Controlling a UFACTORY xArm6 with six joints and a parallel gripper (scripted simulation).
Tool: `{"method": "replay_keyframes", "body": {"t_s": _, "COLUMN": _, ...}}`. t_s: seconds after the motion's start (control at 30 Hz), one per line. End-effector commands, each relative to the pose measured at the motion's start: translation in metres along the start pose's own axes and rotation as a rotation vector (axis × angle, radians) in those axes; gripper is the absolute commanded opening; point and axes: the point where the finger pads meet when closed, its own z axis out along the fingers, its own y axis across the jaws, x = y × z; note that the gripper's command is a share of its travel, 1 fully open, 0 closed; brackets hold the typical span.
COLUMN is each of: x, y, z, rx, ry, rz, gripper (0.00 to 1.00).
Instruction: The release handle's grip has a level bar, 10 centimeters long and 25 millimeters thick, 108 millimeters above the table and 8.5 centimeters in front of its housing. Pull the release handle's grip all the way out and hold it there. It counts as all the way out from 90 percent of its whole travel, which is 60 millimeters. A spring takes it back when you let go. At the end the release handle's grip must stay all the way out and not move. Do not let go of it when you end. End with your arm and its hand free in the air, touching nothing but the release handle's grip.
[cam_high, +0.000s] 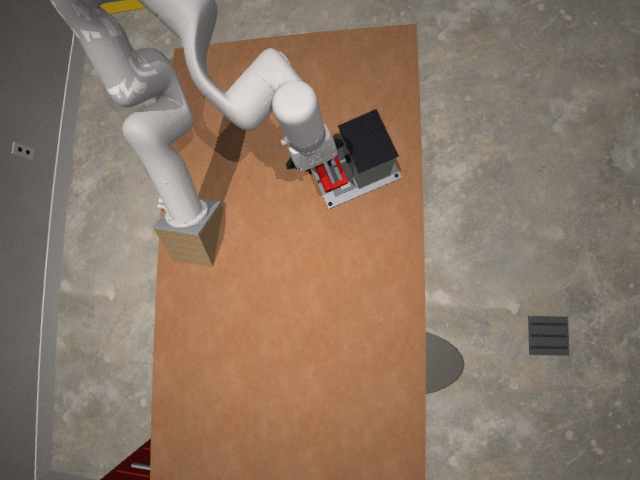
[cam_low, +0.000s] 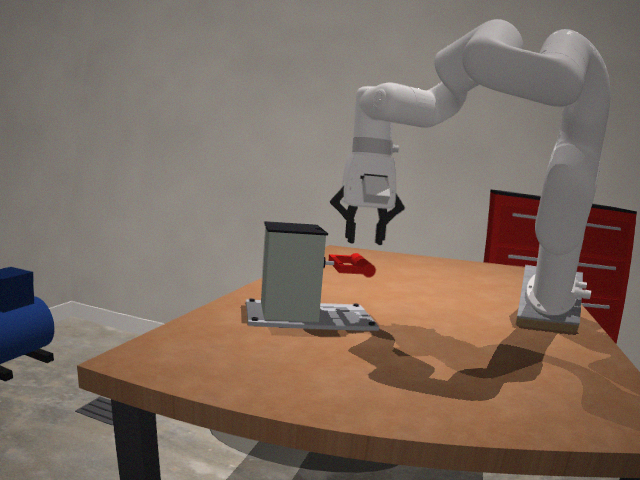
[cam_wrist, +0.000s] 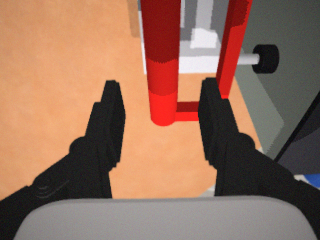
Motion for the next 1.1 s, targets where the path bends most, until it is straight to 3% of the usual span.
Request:
{"method": "replay_keyframes", "body": {"t_s": 0.0, "x": 0.000, "y": 0.001, "z": 0.004, "rx": -0.002, "ry": -0.002, "rz": -0.001, "gripper": 0.53}}
{"method": "replay_keyframes", "body": {"t_s": 1.07, "x": 0.000, "y": 0.001, "z": 0.019, "rx": -0.002, "ry": -0.002, "rz": -0.001, "gripper": 0.53}}
